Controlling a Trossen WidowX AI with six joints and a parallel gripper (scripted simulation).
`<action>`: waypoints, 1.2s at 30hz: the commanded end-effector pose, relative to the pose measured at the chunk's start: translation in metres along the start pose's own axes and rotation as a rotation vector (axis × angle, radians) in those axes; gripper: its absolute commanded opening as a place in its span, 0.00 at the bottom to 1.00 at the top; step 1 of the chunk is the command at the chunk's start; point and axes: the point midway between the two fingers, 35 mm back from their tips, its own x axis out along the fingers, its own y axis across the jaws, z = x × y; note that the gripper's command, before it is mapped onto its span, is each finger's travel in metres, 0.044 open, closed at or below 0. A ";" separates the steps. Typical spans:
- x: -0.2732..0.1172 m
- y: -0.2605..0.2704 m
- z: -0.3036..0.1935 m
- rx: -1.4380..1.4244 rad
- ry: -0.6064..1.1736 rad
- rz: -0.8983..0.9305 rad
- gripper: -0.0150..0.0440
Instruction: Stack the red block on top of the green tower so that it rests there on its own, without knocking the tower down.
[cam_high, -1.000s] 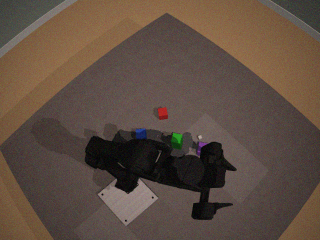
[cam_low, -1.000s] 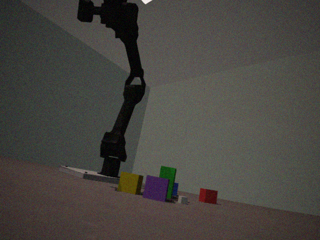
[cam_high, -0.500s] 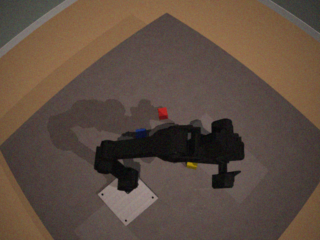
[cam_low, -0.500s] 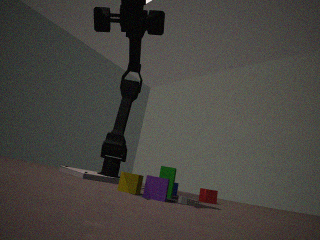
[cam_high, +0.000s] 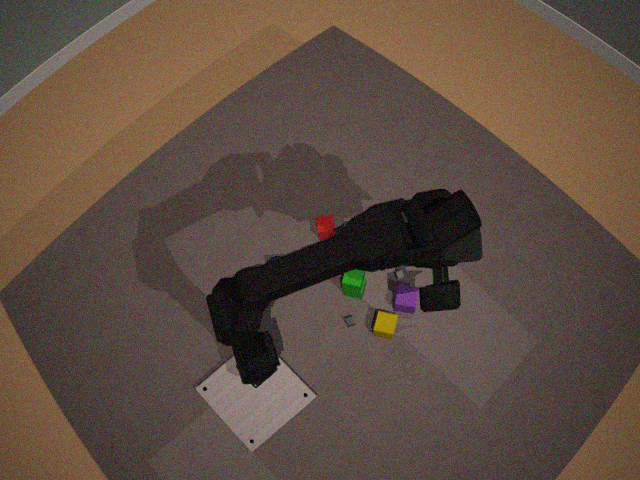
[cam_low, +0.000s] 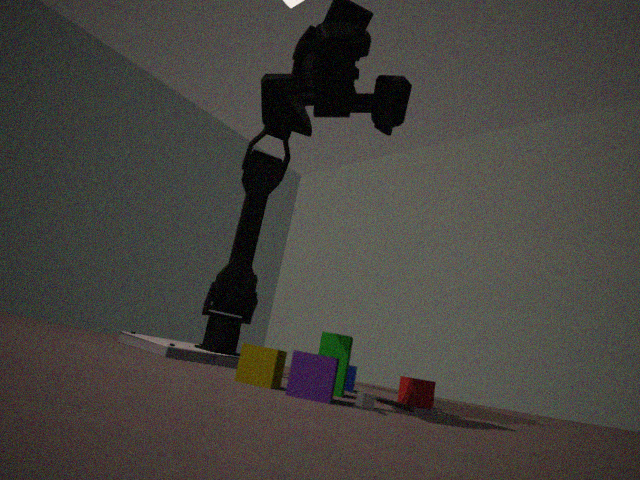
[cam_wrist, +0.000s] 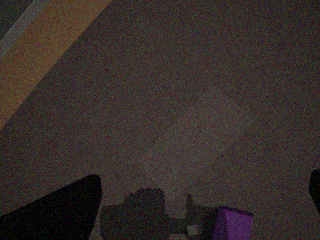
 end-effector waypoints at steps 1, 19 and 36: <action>0.022 0.030 -0.028 -0.009 0.100 0.016 1.00; 0.076 0.125 -0.168 -0.083 0.433 -0.067 1.00; 0.082 0.154 -0.287 -0.184 0.566 -0.229 1.00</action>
